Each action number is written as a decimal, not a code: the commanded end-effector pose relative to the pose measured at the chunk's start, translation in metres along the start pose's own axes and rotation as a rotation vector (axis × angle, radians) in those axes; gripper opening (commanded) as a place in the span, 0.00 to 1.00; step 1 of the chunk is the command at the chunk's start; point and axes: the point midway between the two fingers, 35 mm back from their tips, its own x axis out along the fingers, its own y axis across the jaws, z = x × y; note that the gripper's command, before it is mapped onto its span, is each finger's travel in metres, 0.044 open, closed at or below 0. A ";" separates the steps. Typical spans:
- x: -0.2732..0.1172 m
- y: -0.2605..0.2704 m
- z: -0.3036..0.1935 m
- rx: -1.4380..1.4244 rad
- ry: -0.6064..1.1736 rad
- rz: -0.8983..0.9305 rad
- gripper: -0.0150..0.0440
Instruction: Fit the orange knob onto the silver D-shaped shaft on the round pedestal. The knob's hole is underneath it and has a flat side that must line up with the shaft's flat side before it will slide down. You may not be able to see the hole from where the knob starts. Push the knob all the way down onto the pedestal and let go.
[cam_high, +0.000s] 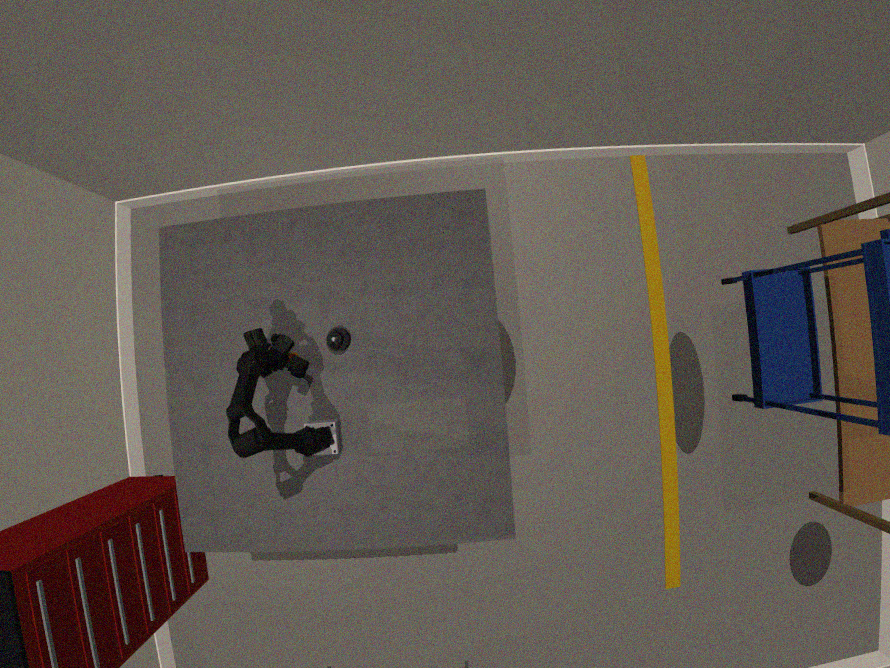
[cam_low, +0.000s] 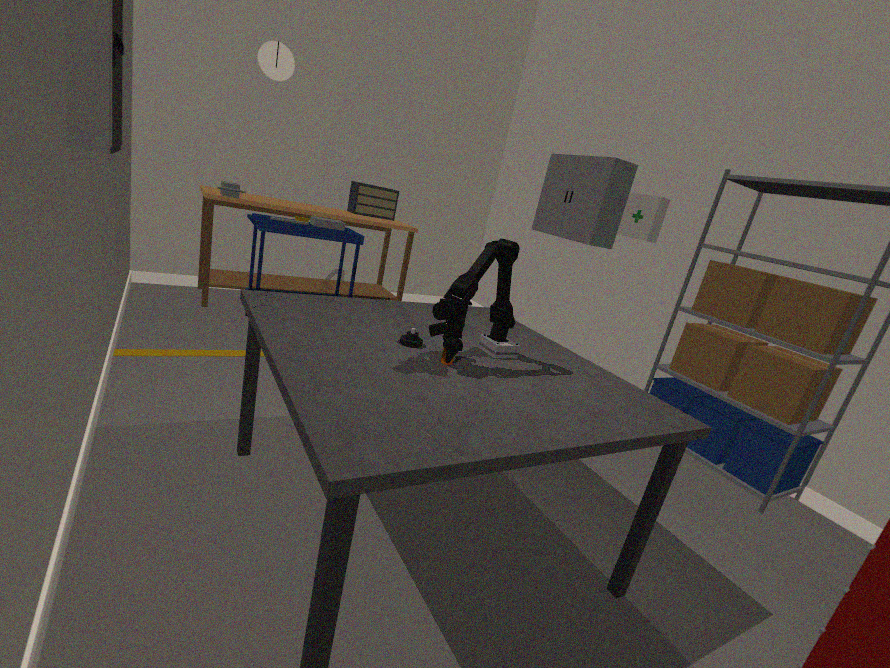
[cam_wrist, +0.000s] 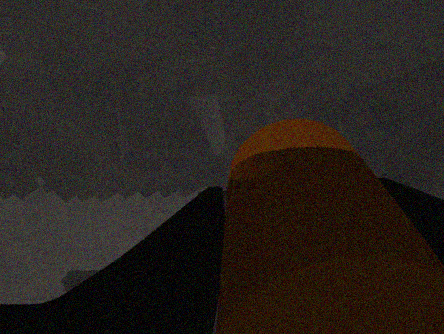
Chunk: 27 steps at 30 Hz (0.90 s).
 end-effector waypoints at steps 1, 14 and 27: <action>0.001 0.000 0.000 0.004 -0.001 -0.003 0.52; -0.021 0.004 0.004 0.004 -0.002 -0.003 0.25; -0.060 0.007 0.006 0.004 -0.002 -0.002 0.25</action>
